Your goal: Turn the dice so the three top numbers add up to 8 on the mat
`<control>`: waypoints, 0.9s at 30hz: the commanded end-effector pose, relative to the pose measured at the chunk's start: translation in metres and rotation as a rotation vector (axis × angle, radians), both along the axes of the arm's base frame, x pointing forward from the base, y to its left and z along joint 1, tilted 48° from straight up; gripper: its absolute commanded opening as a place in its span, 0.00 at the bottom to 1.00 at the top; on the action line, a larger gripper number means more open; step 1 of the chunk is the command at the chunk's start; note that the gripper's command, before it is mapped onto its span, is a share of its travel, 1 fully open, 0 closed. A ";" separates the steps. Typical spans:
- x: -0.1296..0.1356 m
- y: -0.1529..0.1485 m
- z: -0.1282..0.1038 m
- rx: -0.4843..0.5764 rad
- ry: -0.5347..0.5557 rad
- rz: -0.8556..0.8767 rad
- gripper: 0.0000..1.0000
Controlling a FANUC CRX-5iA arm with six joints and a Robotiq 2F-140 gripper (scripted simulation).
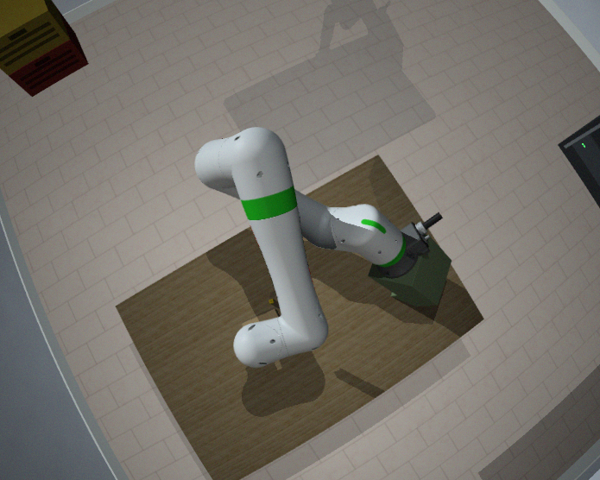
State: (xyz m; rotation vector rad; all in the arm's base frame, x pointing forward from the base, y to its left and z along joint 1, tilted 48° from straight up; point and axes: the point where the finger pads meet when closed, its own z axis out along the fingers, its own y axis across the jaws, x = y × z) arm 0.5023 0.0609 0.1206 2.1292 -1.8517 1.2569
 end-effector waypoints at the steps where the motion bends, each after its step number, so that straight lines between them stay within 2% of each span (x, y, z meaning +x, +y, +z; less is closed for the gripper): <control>1: 0.000 0.001 0.000 -0.002 0.004 0.002 0.07; 13: 0.004 -0.003 -0.005 -0.002 0.005 0.002 0.07; 20: 0.014 -0.012 -0.017 -0.002 0.005 0.002 0.07; 27: 0.032 -0.030 -0.039 -0.002 0.005 0.002 0.07</control>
